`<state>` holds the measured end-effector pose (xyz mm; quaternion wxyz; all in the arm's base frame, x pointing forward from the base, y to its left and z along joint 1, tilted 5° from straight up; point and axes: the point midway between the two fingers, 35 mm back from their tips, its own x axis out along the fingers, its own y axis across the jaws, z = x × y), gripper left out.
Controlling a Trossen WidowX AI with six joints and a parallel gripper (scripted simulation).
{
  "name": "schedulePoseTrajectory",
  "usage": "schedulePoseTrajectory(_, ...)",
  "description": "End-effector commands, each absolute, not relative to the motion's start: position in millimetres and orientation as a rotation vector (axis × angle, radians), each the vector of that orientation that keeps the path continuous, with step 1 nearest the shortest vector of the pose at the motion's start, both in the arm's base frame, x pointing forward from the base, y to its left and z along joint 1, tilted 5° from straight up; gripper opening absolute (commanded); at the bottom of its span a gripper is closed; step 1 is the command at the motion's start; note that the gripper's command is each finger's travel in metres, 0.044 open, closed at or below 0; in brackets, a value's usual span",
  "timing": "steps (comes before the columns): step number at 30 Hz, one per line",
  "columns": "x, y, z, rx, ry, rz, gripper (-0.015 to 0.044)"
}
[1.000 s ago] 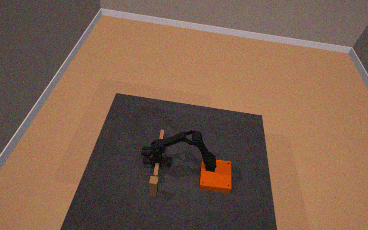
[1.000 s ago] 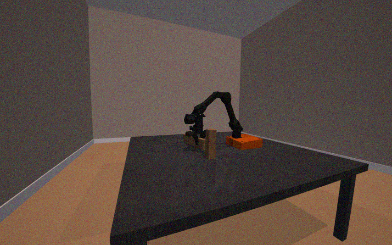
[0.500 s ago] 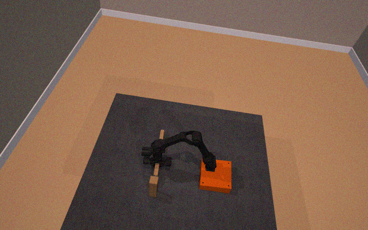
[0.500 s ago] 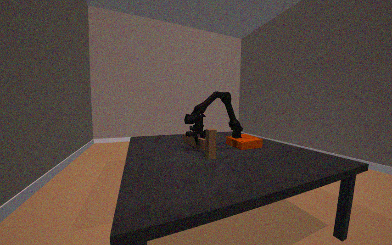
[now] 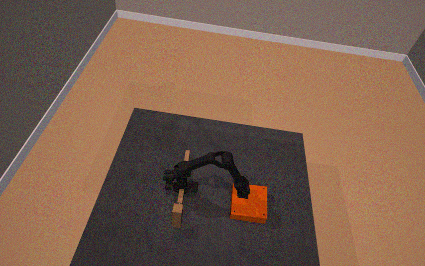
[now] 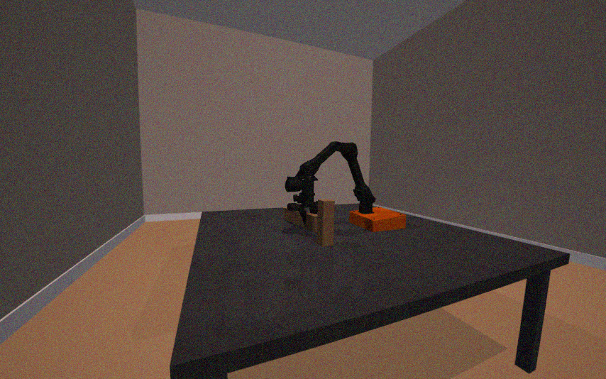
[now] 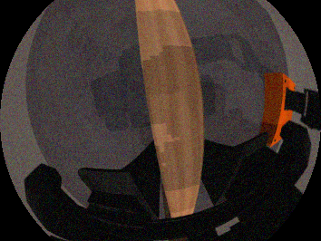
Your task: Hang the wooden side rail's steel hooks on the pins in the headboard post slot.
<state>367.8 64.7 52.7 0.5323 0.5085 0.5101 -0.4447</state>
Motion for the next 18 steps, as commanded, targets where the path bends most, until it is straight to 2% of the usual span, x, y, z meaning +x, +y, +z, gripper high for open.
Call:
schedulePoseTrajectory(1, 372.1, 66.2, 58.8, 1.226, 1.204, -1.047, 0.0)
schedulePoseTrajectory(18, 372.1, 68.2, 57.0, 1.226, 1.204, -1.047, 0.0)
